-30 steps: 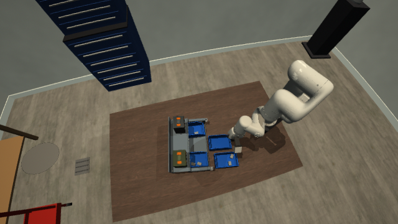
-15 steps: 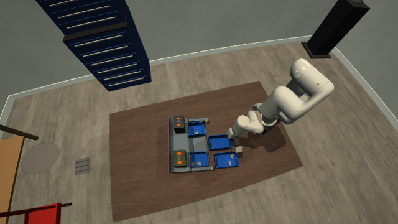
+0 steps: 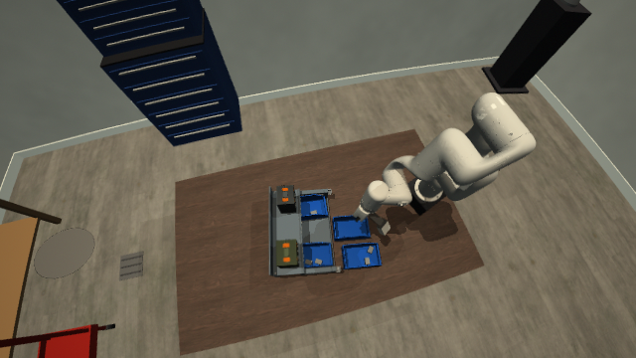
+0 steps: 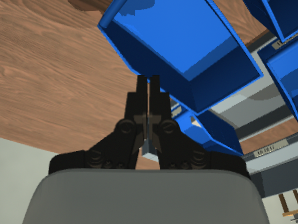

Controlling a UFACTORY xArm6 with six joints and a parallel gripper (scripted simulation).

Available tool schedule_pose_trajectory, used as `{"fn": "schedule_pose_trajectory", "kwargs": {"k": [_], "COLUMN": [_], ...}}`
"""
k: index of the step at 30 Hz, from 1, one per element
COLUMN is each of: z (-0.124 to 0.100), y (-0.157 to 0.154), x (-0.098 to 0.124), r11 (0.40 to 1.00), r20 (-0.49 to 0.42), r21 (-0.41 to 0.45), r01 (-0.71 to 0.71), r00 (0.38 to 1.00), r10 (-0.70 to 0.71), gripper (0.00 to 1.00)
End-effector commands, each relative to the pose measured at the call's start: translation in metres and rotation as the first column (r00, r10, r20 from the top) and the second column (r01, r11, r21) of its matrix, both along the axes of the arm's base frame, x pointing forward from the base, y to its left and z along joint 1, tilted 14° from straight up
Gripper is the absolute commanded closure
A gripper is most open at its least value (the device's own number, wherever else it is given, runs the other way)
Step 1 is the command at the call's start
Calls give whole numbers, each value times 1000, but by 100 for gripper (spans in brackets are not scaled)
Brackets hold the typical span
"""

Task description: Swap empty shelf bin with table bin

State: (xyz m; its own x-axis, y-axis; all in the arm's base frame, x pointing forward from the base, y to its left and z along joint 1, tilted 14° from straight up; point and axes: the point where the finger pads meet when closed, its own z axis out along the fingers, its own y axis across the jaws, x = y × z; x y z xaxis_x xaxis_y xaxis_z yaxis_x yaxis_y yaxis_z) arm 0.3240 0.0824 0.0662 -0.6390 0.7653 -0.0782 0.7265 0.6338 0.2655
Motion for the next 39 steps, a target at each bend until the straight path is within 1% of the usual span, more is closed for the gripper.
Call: {"fn": "schedule_pose_trajectory", "kwargs": {"k": [1, 6, 8, 9, 12, 14, 18, 19, 39], "z": [16, 27, 27, 29, 32, 33, 34, 34, 34], "y": [-11, -21, -21, -23, -26, -27, -28, -28, -28], "x": [16, 25, 25, 26, 29, 30, 30, 30, 30], "r11": [961, 872, 872, 798, 740, 685, 674, 674, 674], "r20": [1, 3, 3, -8, -15, -22, -23, -23, -23], "r21": [-72, -143, -143, -173, -194, -202, -204, -204, -204], "r01": [-266, -469, -469, -577, -644, -700, -710, -710, -710], "r00": [964, 881, 881, 811, 756, 702, 692, 692, 692], "r10": [266, 474, 474, 585, 654, 712, 722, 722, 722], "gripper": [100, 100, 100, 100, 100, 100, 100, 74, 74]}}
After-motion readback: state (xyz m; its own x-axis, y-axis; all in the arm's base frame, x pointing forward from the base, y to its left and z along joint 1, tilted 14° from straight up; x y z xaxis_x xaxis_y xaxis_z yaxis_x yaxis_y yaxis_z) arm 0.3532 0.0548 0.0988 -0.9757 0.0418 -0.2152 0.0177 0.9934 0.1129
